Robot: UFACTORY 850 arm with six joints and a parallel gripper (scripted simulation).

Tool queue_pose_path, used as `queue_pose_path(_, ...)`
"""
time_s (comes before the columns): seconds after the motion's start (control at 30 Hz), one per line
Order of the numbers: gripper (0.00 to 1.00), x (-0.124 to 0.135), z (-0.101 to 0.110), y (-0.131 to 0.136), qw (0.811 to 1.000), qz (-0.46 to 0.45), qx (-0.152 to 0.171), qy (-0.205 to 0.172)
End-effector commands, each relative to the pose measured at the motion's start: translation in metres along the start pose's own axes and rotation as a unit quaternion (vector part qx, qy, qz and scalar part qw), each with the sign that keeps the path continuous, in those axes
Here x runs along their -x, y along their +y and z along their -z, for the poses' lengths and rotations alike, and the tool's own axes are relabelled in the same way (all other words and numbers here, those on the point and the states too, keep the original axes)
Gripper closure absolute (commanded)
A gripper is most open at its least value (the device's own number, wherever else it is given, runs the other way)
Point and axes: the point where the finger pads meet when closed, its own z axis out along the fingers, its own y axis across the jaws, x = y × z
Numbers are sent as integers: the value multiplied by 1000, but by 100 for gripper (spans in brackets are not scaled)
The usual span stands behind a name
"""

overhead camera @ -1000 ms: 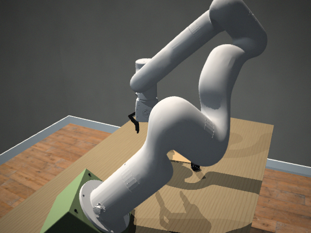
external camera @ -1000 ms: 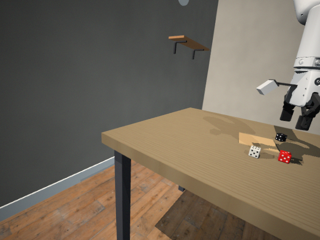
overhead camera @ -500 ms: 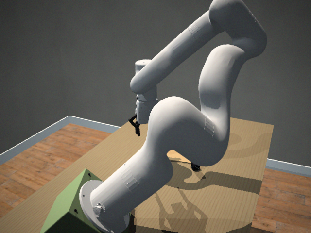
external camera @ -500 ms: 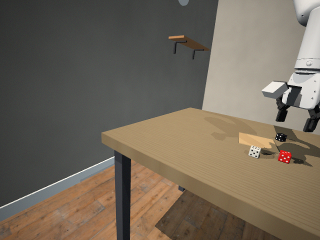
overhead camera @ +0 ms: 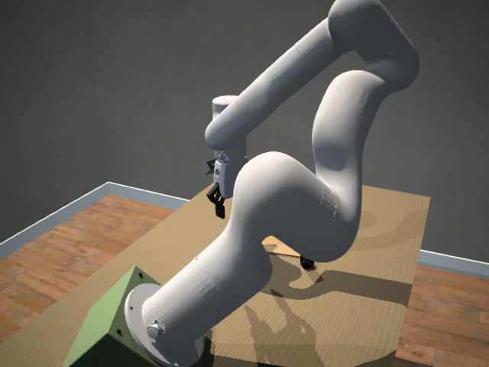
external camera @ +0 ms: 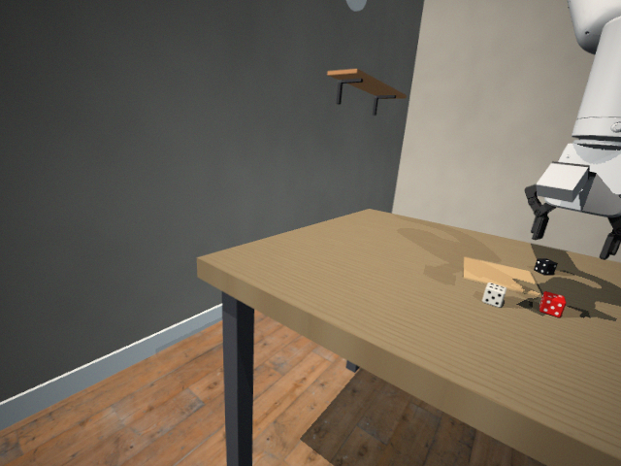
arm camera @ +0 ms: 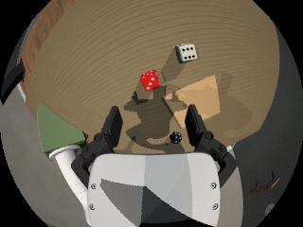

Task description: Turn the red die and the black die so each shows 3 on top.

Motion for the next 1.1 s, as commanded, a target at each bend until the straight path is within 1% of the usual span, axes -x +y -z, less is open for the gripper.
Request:
queue_pose_path(0.0,0,0,-1,0,996,86,-5,-2)
queue_pose_path(0.07,0,0,-1,0,995,103,-5,-2)
queue_pose_path(0.13,0,0,-2,-1,989,145,-5,-1)
queue_pose_path(0.17,0,0,-2,-1,989,146,-5,-1)
queue_pose_path(0.2,0,0,-3,-1,985,174,-5,-1)
queue_pose_path(0.27,0,0,-3,-1,979,202,-5,-1)
queue_pose_path(0.33,0,0,-3,-1,979,202,-5,-1)
queue_pose_path(0.4,0,1,-4,-2,966,257,-5,-1)
queue_pose_path(0.47,0,1,-5,-2,962,272,-6,-1)
queue_pose_path(0.53,0,1,-5,-2,952,307,-6,-1)
queue_pose_path(0.57,0,1,-6,-2,950,313,-6,0)
queue_pose_path(0.63,0,1,-6,-3,937,350,-6,0)
queue_pose_path(0.67,0,1,-6,-3,935,354,-6,0)
queue_pose_path(0.7,0,1,-7,-3,926,378,-6,0)
queue_pose_path(0.73,0,1,-7,-3,920,391,-6,0)
queue_pose_path(0.77,0,1,-7,-3,920,393,-6,0)
queue_pose_path(0.8,0,1,-8,-3,908,418,-6,0)
queue_pose_path(0.83,0,1,-8,-3,902,431,-6,0)
queue_pose_path(0.9,0,1,-8,-3,902,431,-6,0)
queue_pose_path(0.93,0,1,-9,-4,884,468,-5,1)
queue_pose_path(1.03,0,2,-10,-4,865,501,-5,1)
queue_pose_path(1.07,0,2,-10,-4,864,504,-5,1)
